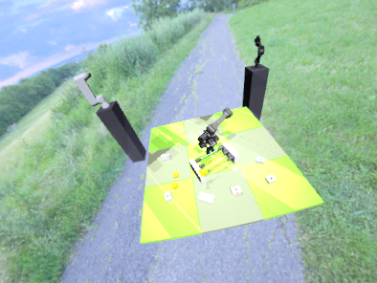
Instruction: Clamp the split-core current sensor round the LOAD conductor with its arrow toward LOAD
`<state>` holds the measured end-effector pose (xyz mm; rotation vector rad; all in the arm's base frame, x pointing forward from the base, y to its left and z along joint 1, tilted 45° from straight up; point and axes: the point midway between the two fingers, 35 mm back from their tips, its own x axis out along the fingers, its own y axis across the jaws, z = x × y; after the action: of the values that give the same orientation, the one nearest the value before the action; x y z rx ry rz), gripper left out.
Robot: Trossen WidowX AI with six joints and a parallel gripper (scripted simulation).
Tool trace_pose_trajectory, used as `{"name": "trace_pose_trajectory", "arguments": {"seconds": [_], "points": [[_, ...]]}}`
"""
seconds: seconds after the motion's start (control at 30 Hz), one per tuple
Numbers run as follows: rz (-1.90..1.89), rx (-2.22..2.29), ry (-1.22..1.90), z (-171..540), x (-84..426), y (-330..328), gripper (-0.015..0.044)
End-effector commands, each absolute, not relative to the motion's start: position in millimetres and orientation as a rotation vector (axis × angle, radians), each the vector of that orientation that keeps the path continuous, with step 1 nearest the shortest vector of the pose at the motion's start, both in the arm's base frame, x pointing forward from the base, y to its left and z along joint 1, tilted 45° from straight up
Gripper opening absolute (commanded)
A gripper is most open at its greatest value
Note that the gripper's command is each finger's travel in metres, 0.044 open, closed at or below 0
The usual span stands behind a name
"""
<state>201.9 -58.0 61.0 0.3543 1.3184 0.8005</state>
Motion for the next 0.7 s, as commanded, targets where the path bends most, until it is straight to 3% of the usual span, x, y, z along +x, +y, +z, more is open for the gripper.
{"name": "trace_pose_trajectory", "arguments": {"seconds": [0.0,0.67], "points": [[0.799,0.349,1.318,78,202,-75,0.0],[0.616,0.579,1.383,104,212,-93,0.0]]}}
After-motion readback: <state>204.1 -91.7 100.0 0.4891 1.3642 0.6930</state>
